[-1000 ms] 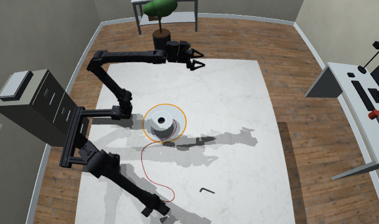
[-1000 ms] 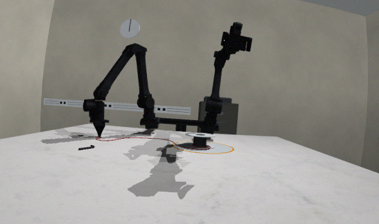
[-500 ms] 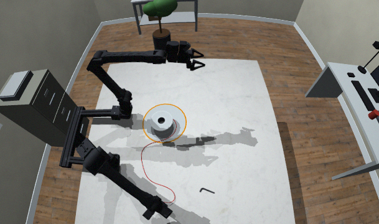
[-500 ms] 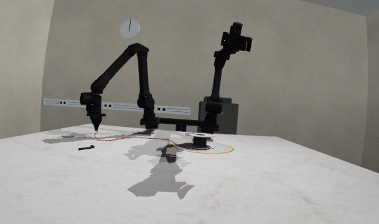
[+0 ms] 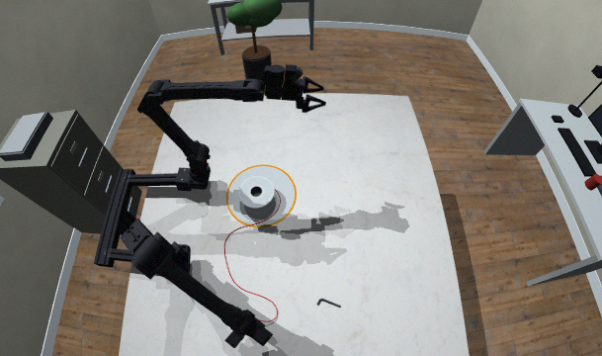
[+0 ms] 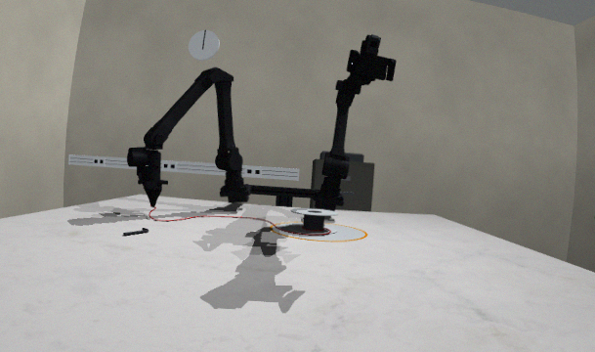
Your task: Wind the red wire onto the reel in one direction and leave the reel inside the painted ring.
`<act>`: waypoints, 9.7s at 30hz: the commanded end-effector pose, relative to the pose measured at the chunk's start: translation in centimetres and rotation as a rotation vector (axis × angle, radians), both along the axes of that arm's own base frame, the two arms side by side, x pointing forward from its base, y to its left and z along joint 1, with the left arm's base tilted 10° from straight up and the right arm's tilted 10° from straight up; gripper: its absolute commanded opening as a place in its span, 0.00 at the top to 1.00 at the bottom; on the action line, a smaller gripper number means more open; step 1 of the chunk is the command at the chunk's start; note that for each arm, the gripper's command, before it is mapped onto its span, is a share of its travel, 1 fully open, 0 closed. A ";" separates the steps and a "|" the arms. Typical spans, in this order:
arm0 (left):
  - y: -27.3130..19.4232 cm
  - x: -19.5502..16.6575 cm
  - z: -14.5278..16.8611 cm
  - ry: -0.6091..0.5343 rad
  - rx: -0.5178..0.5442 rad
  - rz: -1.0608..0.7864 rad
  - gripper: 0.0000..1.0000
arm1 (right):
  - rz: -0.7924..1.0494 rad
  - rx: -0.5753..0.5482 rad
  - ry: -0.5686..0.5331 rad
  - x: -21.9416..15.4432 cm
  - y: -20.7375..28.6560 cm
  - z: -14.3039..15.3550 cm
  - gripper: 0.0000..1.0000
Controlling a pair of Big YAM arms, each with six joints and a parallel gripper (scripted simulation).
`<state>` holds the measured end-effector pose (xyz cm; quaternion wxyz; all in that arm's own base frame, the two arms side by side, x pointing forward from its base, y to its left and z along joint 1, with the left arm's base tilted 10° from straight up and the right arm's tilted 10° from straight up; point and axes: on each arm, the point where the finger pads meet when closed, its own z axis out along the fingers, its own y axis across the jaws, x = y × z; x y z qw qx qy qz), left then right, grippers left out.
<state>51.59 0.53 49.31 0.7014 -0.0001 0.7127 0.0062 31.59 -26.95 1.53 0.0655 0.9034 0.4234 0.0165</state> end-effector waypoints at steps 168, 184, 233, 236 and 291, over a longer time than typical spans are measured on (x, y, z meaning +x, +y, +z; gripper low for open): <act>-8.6 -22.1 -39.6 1.303 1.121 -0.863 1.00 | 0.827 -0.106 0.068 0.7 -0.4 0.4 1.00; -8.6 -22.1 -39.6 1.259 1.231 -0.969 1.00 | 0.833 -0.107 0.069 0.8 -0.5 0.6 1.00; -6.6 -22.6 -51.6 1.259 1.231 -0.969 1.00 | 0.833 -0.107 0.069 0.8 -0.5 0.6 1.00; -6.6 -22.6 -51.5 1.259 1.231 -0.969 1.00 | 0.833 -0.107 0.069 0.8 -0.5 0.6 1.00; -4.4 -20.9 -51.2 1.269 1.208 -0.947 0.48 | 0.813 -0.105 0.066 1.0 -0.8 0.9 1.00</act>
